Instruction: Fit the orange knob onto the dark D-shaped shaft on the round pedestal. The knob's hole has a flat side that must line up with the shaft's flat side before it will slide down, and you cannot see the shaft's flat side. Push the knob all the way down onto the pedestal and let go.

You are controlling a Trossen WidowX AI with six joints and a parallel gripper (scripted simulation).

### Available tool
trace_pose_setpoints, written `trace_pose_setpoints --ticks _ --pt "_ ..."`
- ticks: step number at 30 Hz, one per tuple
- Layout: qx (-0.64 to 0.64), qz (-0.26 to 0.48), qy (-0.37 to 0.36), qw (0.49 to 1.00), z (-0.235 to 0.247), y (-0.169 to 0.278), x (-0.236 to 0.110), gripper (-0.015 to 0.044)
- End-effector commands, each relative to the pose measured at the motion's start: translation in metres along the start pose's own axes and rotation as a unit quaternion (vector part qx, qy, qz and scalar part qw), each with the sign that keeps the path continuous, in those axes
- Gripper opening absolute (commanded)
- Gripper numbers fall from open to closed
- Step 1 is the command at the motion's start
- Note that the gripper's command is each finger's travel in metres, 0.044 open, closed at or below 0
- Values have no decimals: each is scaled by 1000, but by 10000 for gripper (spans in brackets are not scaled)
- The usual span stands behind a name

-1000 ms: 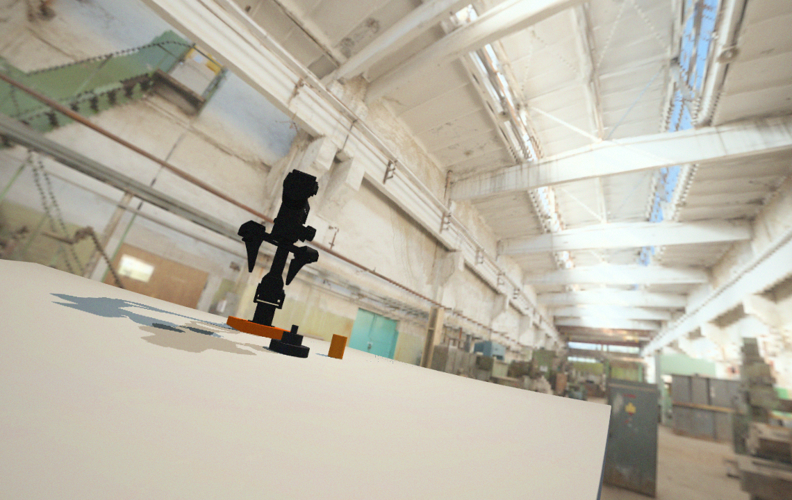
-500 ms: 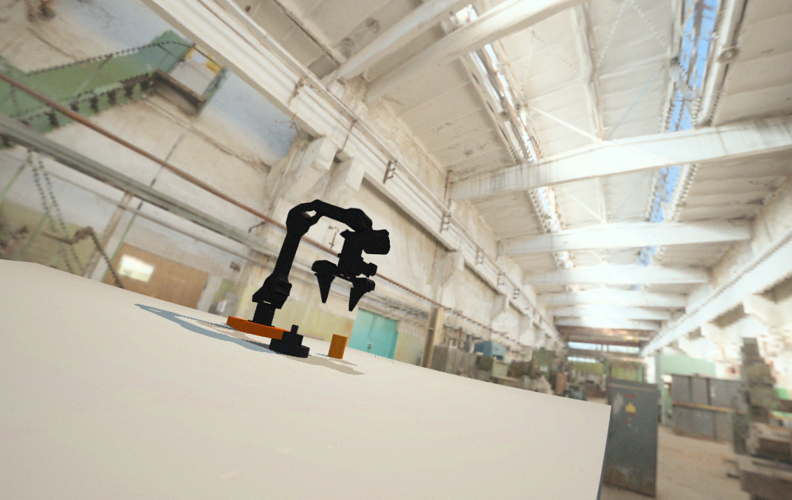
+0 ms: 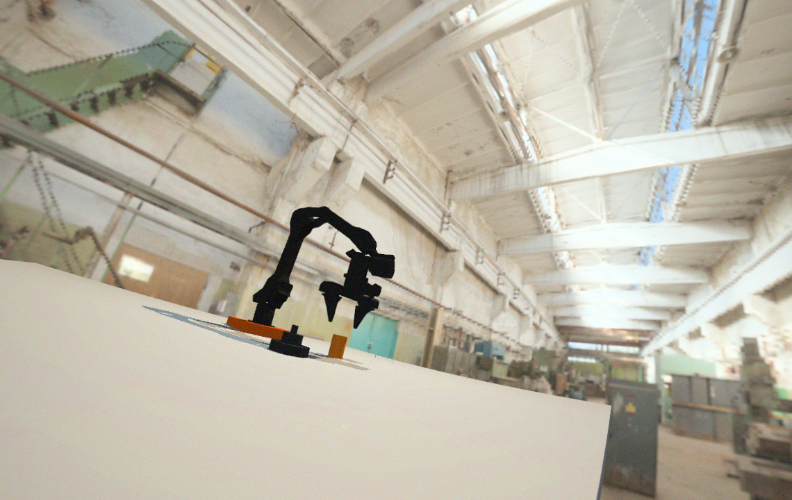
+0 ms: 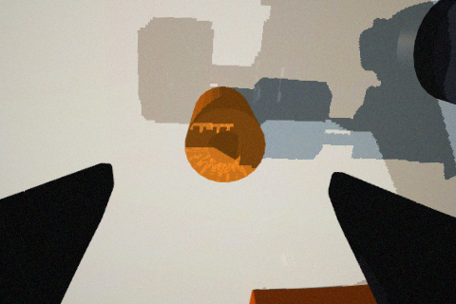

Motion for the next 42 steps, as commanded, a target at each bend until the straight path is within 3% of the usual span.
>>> trace_pose_setpoints --ticks 1,42 --pt "1 -4 0 1000 -1 -1 9 440" --pt "2 -4 0 1000 -1 -2 74 440"
Point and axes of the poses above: the point midway between the two fingers, 35 mm back from their tips, its own x axis out along the fingers, its own z axis across the jaws, y = z × x, the point moved 1 cm from there along -x, back along the fingers, and after that the axes turned 13 degrees about -x, right-handed, at the moved point
